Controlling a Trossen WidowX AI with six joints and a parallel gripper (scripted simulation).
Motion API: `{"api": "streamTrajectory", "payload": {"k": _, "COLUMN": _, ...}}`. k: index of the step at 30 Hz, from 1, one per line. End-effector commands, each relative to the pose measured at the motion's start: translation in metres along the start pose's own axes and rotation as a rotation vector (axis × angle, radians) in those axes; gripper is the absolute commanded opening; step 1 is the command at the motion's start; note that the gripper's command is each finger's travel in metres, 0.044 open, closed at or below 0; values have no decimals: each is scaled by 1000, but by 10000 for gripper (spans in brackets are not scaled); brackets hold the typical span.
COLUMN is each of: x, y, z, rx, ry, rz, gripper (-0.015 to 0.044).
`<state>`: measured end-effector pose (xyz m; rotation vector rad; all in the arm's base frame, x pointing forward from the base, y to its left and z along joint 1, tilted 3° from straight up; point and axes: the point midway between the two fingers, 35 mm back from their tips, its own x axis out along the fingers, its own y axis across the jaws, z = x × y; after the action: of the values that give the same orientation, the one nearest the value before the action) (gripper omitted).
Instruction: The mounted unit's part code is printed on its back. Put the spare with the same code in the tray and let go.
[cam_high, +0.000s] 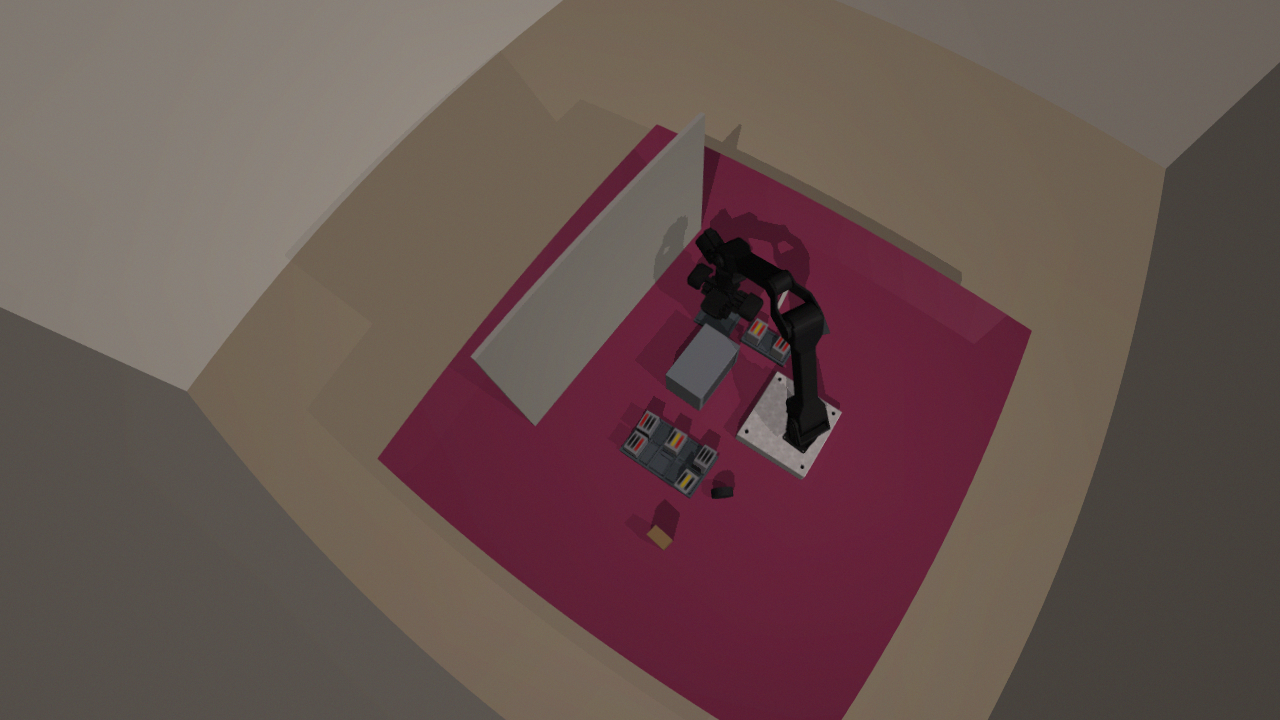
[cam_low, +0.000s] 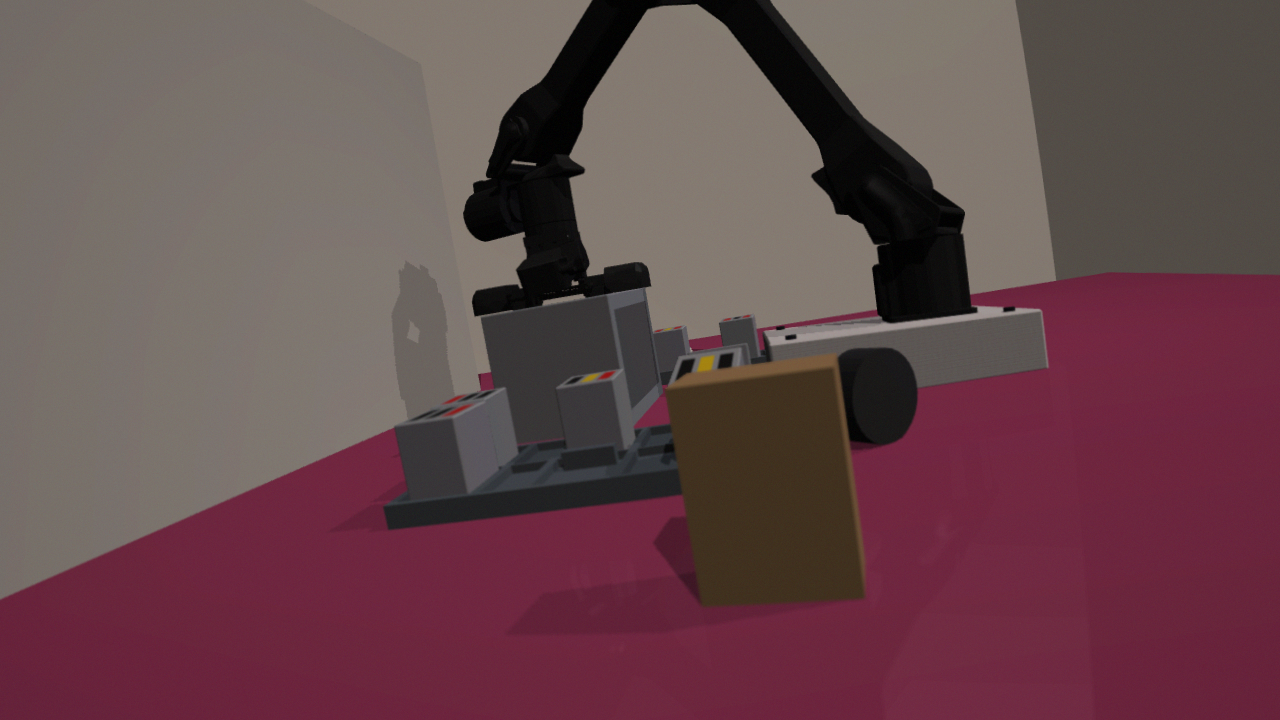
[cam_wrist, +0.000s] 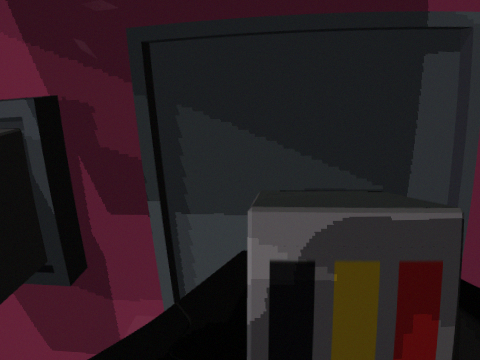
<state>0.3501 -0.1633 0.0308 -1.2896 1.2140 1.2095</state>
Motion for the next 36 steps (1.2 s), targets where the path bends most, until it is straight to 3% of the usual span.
{"api": "streamTrajectory", "payload": {"k": 1, "x": 5, "y": 2, "z": 1, "rx": -3, "ry": 1, "rz": 6, "gripper": 0}}
{"api": "streamTrajectory", "payload": {"k": 3, "x": 5, "y": 3, "z": 1, "rx": -3, "ry": 1, "rz": 6, "gripper": 0}}
{"api": "streamTrajectory", "payload": {"k": 20, "x": 2, "y": 1, "z": 0, "rx": 0, "ry": 0, "rz": 0, "gripper": 440}}
{"api": "streamTrajectory", "payload": {"k": 22, "x": -7, "y": -1, "z": 0, "rx": 0, "ry": 0, "rz": 1, "gripper": 440}}
{"api": "streamTrajectory", "payload": {"k": 29, "x": -103, "y": 1, "z": 0, "rx": -3, "ry": 1, "rz": 6, "gripper": 440}}
{"api": "streamTrajectory", "payload": {"k": 36, "x": -101, "y": -1, "z": -1, "rx": -5, "ry": 7, "rz": -15, "gripper": 440}}
